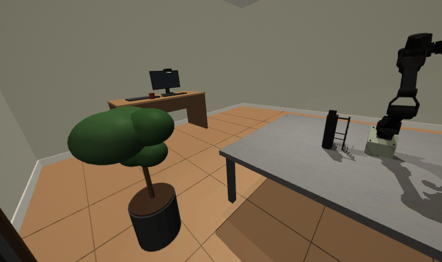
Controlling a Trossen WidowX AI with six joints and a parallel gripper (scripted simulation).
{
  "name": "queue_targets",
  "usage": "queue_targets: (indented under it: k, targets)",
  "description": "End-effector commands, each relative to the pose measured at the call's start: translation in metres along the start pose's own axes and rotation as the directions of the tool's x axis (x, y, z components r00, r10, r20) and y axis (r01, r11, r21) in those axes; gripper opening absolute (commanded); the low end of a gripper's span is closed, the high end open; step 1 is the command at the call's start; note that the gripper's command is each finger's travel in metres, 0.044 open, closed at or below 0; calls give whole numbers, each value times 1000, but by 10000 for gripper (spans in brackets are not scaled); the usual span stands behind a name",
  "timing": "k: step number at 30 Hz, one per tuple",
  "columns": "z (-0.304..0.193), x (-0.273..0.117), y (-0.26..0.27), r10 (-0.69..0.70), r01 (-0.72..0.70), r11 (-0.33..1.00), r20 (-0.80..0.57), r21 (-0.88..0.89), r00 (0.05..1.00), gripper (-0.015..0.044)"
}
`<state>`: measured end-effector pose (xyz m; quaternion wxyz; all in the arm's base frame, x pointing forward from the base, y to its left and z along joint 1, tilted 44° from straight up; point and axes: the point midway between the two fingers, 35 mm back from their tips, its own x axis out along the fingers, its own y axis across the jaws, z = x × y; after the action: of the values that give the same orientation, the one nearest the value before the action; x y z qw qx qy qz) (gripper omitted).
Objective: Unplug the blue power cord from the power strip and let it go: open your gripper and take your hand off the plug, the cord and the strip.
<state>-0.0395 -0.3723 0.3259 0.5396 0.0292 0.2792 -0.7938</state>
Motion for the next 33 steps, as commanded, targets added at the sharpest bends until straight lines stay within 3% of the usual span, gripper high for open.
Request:
queue_targets:
  k: [1, 9, 16, 21, 25, 33]
  targets:
    - [-20, 5, 68, 207, -208, 978, -78, 3, 975, 160]
    - [-74, -21, 192, 532, -538, 840, -292, 65, 795, 160]
    - [-142, -74, 275, 654, -718, 686, -531, 116, 539, 160]
    - [-170, -100, 297, 657, -752, 640, -623, 161, 426, 160]
    - [-214, -146, 321, 611, -749, 609, -757, 261, 233, 160]
    - [-300, -246, 330, 329, -612, 714, -935, 340, -136, 160]
